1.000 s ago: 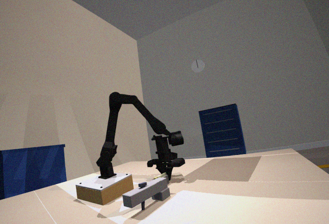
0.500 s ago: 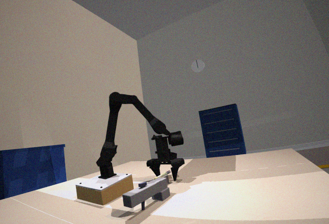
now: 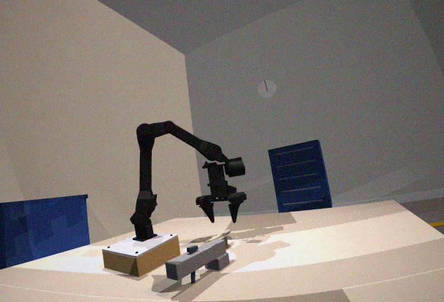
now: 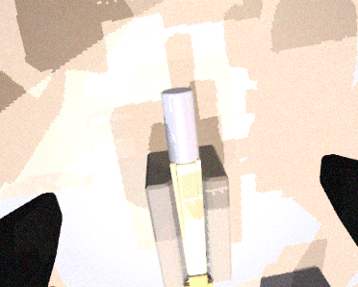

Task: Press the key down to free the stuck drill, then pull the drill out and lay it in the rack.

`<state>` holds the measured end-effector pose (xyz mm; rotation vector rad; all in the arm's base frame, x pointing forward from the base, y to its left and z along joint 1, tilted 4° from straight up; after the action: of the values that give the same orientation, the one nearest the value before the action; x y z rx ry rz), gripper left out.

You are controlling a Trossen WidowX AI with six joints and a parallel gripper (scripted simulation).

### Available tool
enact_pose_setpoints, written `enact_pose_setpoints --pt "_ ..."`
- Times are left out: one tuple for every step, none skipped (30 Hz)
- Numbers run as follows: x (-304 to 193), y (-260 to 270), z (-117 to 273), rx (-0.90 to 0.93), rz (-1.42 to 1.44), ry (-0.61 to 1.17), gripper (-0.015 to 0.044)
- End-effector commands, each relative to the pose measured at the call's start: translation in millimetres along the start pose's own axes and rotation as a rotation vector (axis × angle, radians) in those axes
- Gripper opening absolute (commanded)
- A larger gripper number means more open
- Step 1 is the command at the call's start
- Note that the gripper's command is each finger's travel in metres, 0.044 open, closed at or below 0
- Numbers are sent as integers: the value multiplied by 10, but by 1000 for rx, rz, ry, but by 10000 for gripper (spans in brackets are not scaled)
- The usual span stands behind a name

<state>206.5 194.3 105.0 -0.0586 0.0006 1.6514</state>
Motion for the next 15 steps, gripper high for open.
enact_pose_setpoints --pt "8 0 7 -1 -1 -3 440" --pt "30 2 29 -6 -6 -13 440" --pt "68 5 66 -13 -12 -29 440" --pt "121 11 119 -22 -22 -53 440" --pt "187 21 188 -32 -33 -83 440" --pt "266 37 275 -43 -47 -120 440" --pt "351 59 372 -53 -61 -162 440" --pt "434 86 473 -60 -75 -204 440" --pt "513 119 576 -65 -88 -247 440" --pt "590 156 682 -68 -100 -291 440" --pt "665 204 798 -67 -105 -337 440" --pt "737 257 917 -64 -110 -383 440" --pt "803 316 1038 -59 -113 -429 440" --pt "864 379 1161 -51 -115 -475 440" --pt "919 447 1285 -41 -117 -520 440"
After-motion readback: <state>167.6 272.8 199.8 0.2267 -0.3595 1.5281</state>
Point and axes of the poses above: the point midway between the two fingers, 35 mm back from their tips, its own z axis back along the fingers, its own y axis across the jaws, x = y × z, the point moved 6 cm from there along z, back along the fingers, and after that the axes turned 3 degrees about z, right-handed, at the moved point
